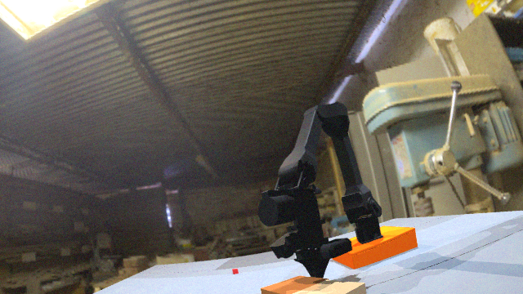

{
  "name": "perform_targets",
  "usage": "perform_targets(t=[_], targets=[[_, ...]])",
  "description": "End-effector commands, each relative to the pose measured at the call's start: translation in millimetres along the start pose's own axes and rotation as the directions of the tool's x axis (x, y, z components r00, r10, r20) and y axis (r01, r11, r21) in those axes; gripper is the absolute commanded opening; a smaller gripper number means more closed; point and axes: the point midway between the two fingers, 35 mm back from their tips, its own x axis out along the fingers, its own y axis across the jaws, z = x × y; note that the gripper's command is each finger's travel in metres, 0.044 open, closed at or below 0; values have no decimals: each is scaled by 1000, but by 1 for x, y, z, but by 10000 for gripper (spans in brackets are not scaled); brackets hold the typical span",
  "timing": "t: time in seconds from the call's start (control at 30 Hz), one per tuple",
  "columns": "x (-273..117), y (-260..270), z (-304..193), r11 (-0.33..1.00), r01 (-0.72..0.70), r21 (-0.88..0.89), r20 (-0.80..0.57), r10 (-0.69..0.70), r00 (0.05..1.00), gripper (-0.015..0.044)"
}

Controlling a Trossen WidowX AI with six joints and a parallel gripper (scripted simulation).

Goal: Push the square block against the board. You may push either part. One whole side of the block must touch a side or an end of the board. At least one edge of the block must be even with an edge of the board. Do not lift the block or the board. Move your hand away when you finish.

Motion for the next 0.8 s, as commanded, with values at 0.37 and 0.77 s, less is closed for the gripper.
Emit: perform_targets(t=[0.37,0.77], targets=[[0,0,5,1000,0,-3,3,0,1000,0],[0,0,-15,1000,0,-3,2,0,1000,0]])
